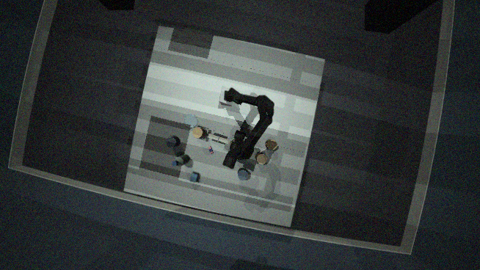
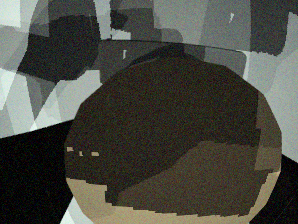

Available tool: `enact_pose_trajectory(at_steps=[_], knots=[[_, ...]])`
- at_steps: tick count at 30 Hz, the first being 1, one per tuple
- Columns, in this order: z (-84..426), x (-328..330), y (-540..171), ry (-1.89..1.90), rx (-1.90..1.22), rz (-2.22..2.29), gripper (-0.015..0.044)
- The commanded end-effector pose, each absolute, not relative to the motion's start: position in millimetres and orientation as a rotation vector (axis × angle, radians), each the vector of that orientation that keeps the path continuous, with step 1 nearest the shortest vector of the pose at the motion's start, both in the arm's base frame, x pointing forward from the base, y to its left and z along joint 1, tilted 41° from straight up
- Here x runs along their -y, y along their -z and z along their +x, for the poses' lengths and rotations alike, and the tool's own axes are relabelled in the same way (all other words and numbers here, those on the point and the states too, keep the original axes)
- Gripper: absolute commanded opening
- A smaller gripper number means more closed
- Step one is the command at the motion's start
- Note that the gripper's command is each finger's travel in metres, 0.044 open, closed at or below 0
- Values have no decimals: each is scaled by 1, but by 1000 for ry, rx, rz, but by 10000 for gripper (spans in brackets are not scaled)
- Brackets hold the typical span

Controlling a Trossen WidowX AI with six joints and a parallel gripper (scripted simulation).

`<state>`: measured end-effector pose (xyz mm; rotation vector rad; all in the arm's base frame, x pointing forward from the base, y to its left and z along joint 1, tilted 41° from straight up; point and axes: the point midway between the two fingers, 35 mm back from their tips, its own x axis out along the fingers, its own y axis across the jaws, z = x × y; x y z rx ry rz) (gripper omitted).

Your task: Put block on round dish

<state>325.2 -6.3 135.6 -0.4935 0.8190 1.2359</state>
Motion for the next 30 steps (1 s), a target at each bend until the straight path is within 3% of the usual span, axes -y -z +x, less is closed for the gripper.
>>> enact_pose_trajectory(at_steps=[1, 30], knots=[[330, 10, -146, -1225, -789, -507, 0], [323, 34, -175, -1196, -795, -495, 0]])
